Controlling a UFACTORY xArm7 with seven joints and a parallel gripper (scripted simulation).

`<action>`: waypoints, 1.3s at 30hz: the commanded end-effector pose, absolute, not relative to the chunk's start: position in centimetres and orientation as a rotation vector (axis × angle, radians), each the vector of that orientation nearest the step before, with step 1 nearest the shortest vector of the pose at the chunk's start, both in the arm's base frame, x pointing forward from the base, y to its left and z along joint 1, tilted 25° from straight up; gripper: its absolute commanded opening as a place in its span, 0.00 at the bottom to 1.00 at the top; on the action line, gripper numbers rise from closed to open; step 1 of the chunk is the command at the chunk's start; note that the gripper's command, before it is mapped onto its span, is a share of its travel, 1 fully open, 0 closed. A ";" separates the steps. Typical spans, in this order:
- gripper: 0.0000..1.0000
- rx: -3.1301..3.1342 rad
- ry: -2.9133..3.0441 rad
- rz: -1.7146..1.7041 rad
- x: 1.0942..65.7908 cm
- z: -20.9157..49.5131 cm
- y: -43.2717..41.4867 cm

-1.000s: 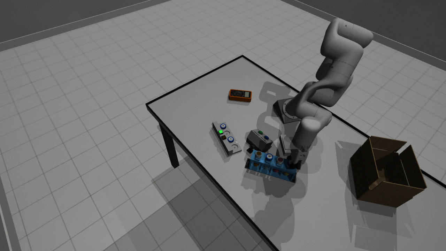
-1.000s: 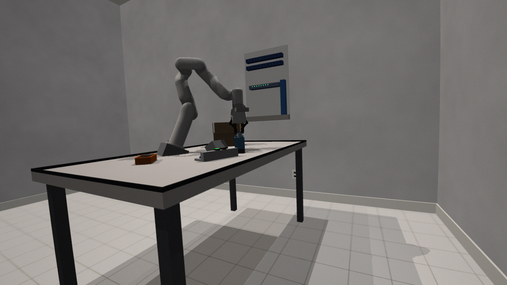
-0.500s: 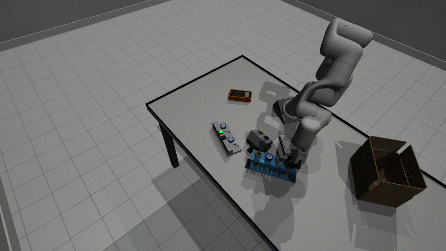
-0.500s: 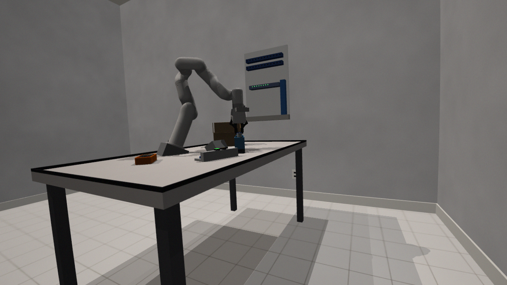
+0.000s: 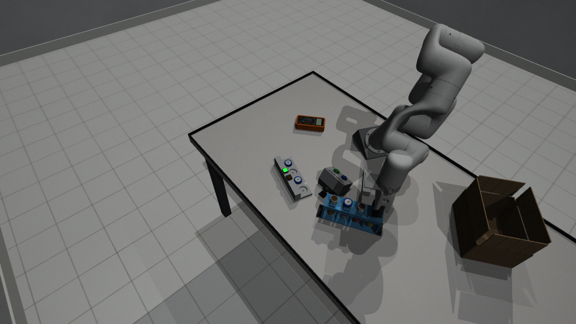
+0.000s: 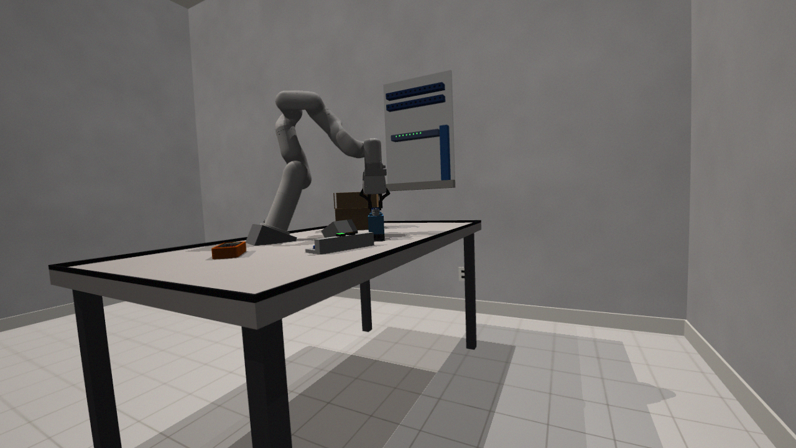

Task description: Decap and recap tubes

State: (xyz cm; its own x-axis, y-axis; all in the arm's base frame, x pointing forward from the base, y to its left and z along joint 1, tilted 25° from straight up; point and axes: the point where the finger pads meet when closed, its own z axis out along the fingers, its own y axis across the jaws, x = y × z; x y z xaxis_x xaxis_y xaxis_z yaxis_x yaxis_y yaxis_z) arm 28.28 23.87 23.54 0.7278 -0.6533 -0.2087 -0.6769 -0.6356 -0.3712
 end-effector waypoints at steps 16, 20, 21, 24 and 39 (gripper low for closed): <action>0.00 -2.205 1.598 0.206 28.4 23.6 23.9; 0.46 -2.205 1.598 0.206 28.4 23.6 23.9; 0.46 -2.205 1.597 0.206 28.4 23.6 23.9; 0.46 -2.205 1.598 0.206 28.4 23.6 23.9; 0.46 -2.396 1.269 0.124 28.4 23.7 23.9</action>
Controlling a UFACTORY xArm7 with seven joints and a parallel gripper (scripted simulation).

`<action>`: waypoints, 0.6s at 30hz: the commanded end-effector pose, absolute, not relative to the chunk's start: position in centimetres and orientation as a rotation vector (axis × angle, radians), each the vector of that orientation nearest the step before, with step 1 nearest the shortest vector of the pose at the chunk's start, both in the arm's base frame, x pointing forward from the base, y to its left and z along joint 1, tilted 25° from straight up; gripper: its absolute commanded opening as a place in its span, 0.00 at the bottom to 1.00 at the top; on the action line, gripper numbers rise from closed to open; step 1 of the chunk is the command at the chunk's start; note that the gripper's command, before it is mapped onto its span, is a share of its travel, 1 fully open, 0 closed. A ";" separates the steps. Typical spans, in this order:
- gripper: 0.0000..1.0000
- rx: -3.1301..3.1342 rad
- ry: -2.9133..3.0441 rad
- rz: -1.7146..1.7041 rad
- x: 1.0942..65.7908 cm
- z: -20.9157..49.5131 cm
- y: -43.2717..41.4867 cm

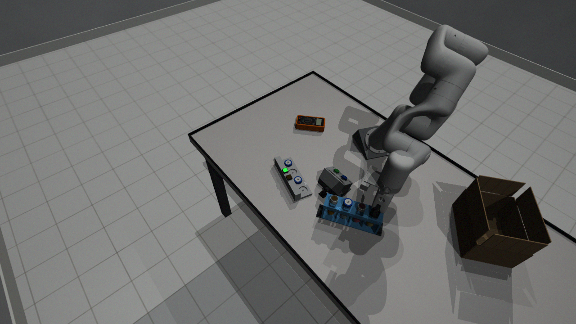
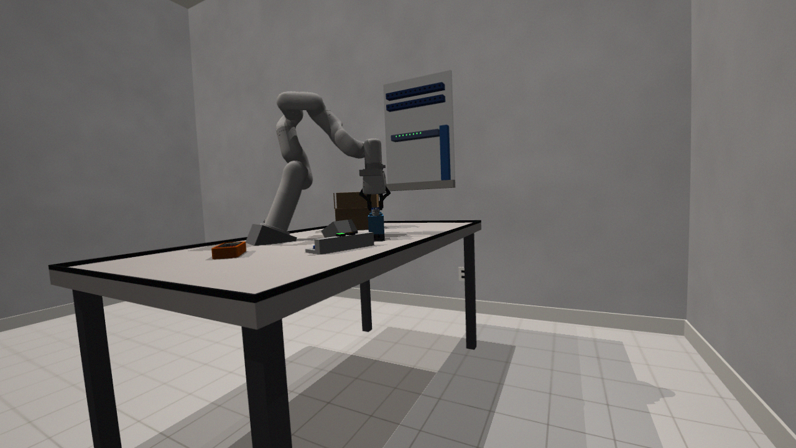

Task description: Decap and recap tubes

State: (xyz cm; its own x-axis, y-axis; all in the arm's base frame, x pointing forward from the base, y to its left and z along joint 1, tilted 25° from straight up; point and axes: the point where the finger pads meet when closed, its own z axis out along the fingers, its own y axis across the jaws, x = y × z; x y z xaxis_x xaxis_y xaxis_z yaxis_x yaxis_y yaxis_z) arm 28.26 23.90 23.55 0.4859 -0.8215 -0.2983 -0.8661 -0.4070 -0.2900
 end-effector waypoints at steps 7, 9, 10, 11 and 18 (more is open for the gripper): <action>0.46 -2.525 0.971 0.052 28.4 23.7 23.9; 0.46 -2.561 0.869 0.028 28.4 23.7 23.9; 0.46 -2.578 0.817 0.016 28.4 23.7 23.9; 0.46 -2.594 0.765 0.004 28.4 23.7 23.9; 0.46 -2.631 0.628 -0.027 28.4 23.7 23.9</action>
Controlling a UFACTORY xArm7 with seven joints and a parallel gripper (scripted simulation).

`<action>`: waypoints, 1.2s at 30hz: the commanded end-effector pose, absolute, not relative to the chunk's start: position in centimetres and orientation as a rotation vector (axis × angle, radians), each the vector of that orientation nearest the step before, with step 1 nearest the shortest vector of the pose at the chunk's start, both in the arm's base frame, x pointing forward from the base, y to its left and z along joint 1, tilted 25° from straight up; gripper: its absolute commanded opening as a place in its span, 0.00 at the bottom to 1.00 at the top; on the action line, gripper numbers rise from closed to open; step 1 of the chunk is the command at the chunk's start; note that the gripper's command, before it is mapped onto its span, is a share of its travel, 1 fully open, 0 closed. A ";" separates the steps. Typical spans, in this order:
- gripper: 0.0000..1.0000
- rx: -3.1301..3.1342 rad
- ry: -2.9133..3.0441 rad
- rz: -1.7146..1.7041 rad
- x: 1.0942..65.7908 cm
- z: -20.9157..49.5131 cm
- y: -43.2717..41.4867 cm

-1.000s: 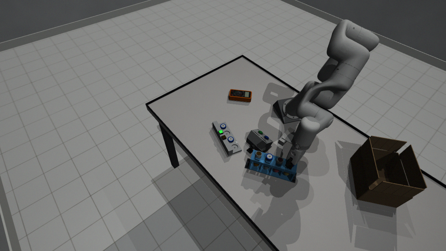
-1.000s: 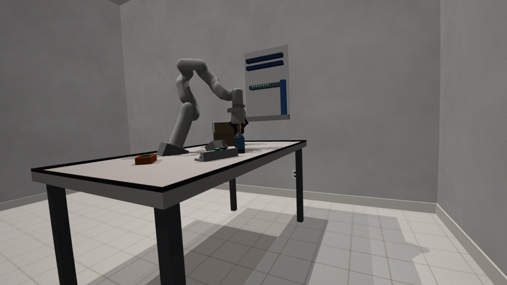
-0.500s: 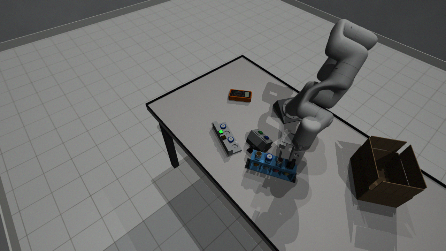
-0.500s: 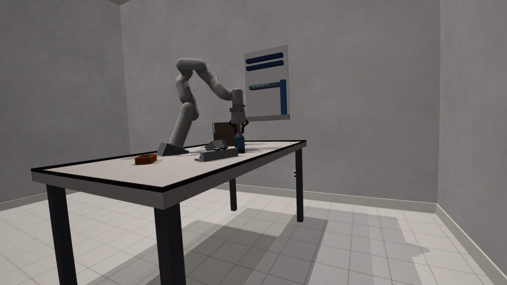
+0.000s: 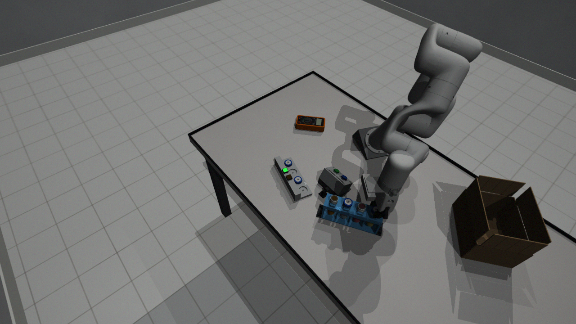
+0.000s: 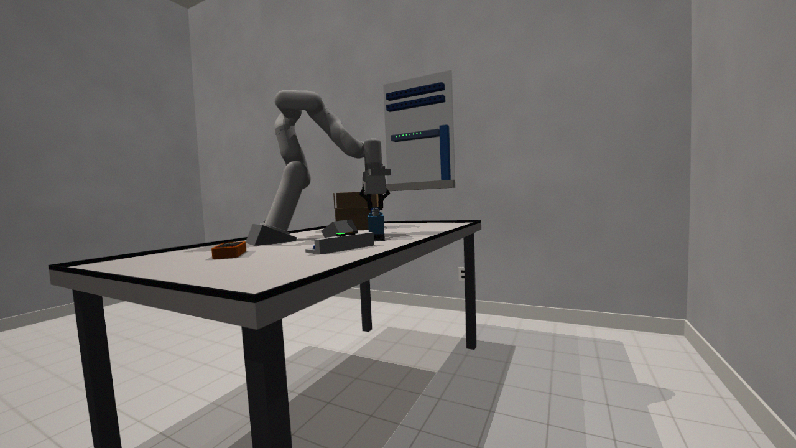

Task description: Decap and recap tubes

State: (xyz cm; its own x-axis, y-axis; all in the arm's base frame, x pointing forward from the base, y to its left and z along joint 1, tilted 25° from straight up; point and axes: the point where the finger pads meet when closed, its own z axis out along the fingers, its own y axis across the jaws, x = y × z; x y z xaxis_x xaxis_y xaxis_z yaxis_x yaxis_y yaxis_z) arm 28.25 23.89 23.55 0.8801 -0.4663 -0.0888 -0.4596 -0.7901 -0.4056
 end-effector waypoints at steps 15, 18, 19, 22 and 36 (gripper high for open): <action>0.00 -2.630 0.629 -0.027 28.4 23.7 23.9; 0.00 -2.630 0.629 -0.027 28.4 23.7 23.9; 0.00 -2.620 0.672 -0.017 28.4 23.7 23.9; 0.00 -2.583 0.802 0.013 28.4 23.7 23.9; 0.00 -2.379 1.302 0.132 28.4 23.7 23.9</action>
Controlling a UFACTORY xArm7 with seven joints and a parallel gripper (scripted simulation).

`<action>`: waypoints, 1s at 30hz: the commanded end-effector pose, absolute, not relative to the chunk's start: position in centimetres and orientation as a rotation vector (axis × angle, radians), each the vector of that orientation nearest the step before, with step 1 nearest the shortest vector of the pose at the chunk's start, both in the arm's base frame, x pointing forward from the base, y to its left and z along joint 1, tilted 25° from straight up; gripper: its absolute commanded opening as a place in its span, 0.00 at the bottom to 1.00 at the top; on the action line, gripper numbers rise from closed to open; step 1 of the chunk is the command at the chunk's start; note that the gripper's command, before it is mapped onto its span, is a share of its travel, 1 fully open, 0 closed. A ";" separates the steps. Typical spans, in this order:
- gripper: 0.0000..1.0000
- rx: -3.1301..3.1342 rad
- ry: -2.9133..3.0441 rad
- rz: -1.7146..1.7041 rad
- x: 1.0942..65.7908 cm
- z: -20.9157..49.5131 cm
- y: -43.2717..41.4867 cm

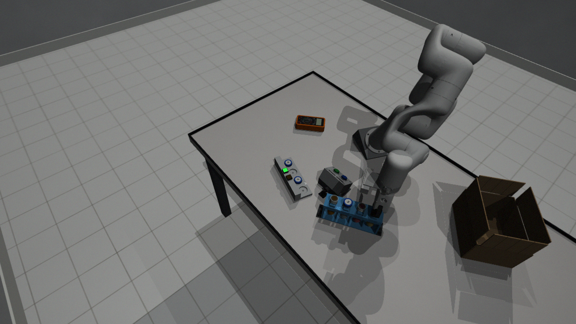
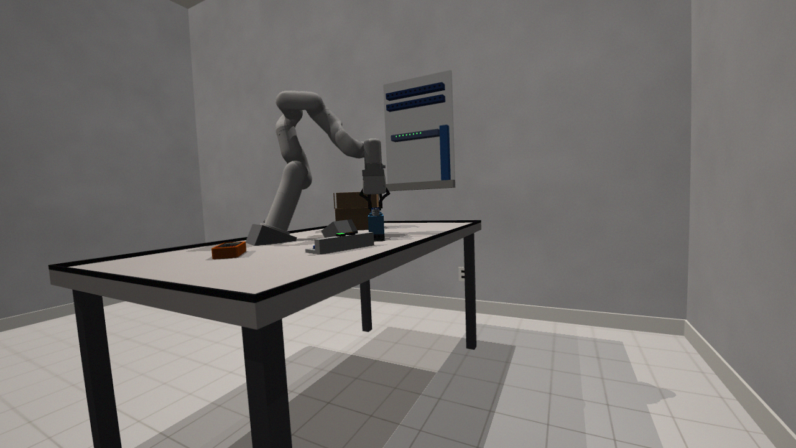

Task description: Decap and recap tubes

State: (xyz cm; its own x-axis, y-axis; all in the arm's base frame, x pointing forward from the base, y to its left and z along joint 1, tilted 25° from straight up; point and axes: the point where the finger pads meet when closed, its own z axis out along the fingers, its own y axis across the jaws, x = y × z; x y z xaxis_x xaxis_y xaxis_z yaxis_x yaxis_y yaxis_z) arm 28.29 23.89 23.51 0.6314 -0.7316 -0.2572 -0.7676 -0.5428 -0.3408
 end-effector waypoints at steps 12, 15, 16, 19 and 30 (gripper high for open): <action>0.00 -2.205 1.598 0.206 28.4 23.6 24.0; 0.00 -2.205 1.598 0.206 28.4 23.6 24.0; 0.46 -2.205 1.597 0.206 28.4 23.6 24.0; 0.46 -2.205 1.598 0.206 28.4 23.6 24.0; 0.46 -2.319 1.412 0.159 28.4 23.7 23.9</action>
State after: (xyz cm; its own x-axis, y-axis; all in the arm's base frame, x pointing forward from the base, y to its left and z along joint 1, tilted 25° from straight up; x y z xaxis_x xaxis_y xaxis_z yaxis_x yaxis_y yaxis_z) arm 28.26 23.91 23.47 0.3739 -0.8640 -0.3372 -0.9205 -0.3011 -0.2492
